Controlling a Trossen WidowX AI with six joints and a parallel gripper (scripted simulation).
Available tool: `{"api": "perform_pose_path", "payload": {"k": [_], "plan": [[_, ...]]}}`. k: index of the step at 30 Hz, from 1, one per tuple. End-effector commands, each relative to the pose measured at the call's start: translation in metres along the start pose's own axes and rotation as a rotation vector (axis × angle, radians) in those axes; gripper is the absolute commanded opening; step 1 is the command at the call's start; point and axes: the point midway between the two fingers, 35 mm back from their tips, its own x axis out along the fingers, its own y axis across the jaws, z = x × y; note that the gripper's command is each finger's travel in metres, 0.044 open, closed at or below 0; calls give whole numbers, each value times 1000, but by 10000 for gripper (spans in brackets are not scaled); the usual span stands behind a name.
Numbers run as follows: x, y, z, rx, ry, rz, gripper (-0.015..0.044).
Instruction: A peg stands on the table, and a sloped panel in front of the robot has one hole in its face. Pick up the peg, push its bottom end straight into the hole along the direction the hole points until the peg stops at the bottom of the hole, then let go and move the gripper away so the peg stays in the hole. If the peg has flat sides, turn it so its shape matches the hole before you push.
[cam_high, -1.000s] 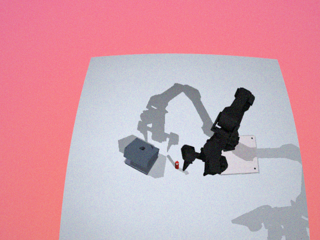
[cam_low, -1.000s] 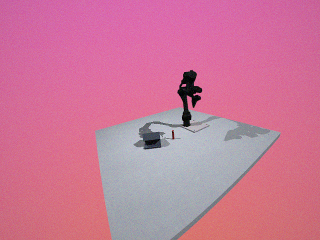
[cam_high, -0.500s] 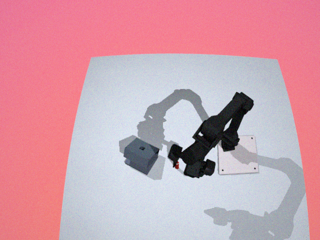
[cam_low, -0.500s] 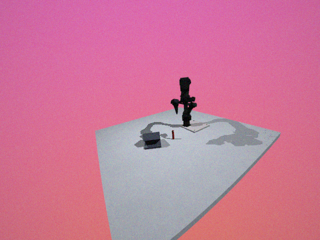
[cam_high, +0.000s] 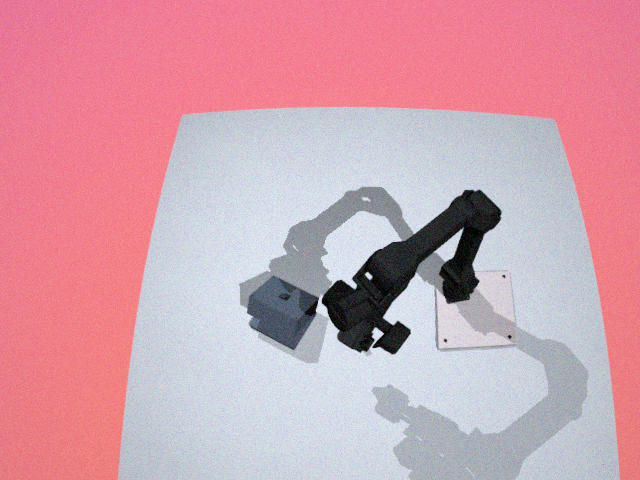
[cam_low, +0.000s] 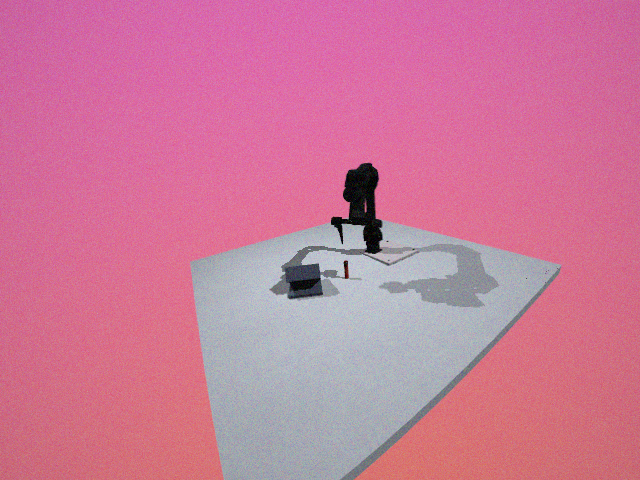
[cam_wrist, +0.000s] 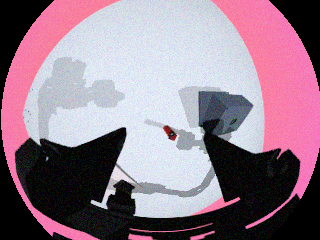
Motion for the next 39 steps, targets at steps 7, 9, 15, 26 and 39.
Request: {"api": "perform_pose_path", "payload": {"k": [7, 9, 15, 26, 39], "plan": [[38, -18, -28, 222, 139, 61, 440], [43, -22, -33, 260, 160, 70, 440], [59, -32, -49, 372, 224, 95, 440], [66, -33, -49, 385, 231, 98, 440], [86, -31, -52, 385, 231, 98, 440]]}}
